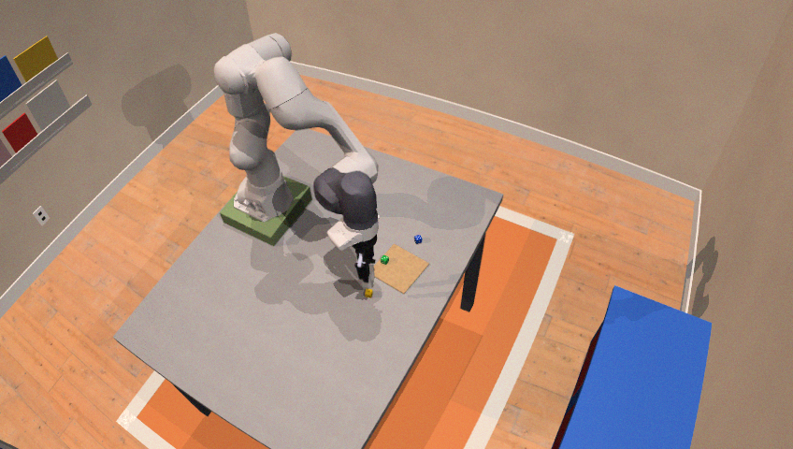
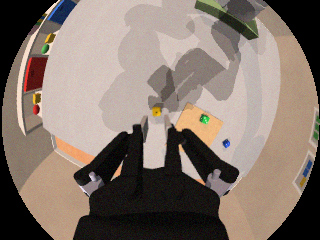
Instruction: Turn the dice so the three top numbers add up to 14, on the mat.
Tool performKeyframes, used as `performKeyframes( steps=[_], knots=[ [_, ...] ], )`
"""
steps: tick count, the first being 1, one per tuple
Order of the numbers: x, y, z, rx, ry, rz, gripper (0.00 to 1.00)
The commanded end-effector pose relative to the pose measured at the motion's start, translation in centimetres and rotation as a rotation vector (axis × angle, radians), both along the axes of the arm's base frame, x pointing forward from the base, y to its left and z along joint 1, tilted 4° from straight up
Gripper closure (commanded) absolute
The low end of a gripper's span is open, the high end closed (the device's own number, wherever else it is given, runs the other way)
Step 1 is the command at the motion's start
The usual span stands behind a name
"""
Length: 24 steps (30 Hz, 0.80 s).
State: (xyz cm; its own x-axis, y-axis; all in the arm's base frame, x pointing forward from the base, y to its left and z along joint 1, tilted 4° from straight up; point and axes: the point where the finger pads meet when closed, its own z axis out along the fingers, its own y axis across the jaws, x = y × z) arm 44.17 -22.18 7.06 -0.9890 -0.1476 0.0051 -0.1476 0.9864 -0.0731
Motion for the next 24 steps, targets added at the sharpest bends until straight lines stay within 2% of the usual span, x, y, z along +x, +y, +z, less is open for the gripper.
performKeyframes(
  steps=[1, 24],
  knots=[
    [0.02, -0.1, -0.01, -0.004, -0.001, -0.014, 0.79],
    [0.02, -0.11, -0.29, -0.004, -0.001, -0.014, 0.79]
  ],
)
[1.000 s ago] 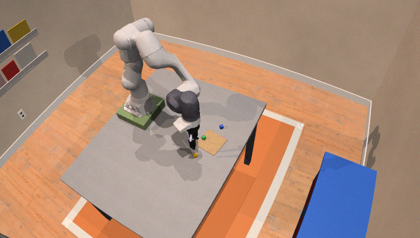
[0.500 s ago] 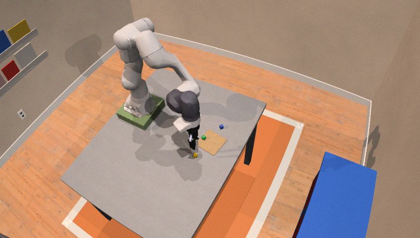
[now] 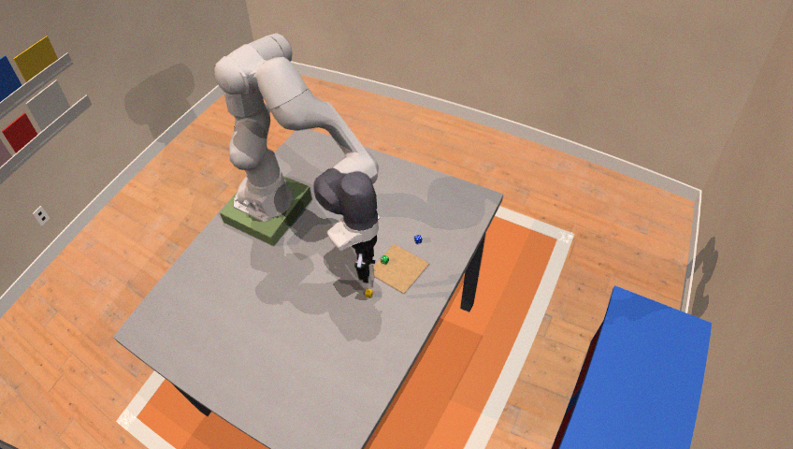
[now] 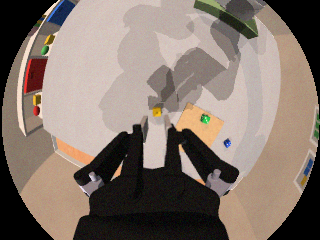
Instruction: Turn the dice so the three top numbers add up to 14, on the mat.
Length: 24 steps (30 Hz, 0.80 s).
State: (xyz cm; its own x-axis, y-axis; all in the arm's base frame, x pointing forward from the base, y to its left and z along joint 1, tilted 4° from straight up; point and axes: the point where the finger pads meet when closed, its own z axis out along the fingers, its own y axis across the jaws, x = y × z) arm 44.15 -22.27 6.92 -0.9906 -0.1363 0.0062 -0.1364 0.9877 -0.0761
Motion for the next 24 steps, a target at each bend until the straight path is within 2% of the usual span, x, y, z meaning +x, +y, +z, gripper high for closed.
performKeyframes(
  steps=[1, 10, 24],
  knots=[
    [0.0, 0.0, -0.2, -0.001, -0.001, -0.003, 0.79],
    [0.0, -0.1, -0.9, -0.001, -0.001, -0.003, 0.79],
    [0.0, -0.2, -3.0, -0.001, -0.001, -0.003, 0.79]
  ],
)
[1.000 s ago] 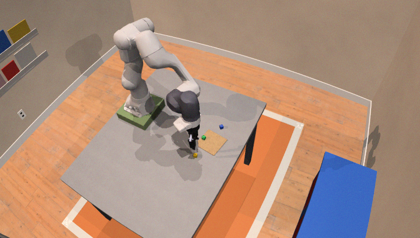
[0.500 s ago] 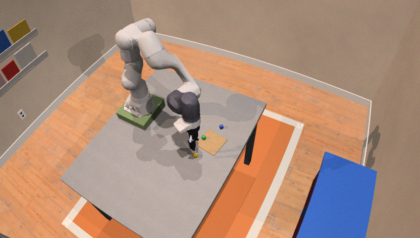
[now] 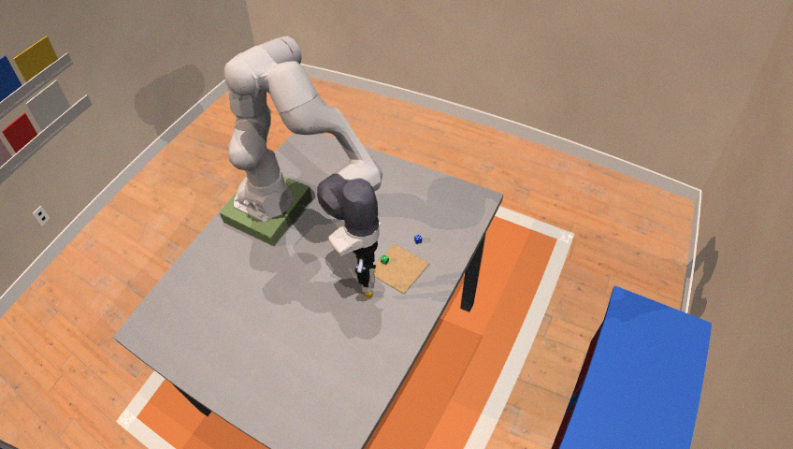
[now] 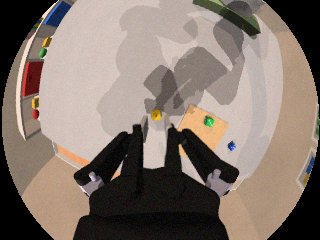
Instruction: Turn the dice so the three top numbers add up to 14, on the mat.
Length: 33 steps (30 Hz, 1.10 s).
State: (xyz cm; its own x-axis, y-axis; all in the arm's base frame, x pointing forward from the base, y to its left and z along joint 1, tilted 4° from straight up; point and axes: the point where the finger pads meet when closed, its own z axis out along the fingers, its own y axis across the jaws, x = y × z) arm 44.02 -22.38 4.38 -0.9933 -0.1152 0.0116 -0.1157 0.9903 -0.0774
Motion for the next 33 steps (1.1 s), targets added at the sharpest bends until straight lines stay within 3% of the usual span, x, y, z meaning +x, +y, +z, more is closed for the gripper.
performKeyframes(
  steps=[1, 17, 33],
  knots=[
    [0.1, -0.1, -0.6, 0.001, -0.006, 0.018, 0.79],
    [0.1, -0.2, -2.2, 0.001, -0.006, 0.018, 0.79],
    [0.1, -0.2, -2.4, 0.001, -0.006, 0.018, 0.79]
  ],
)
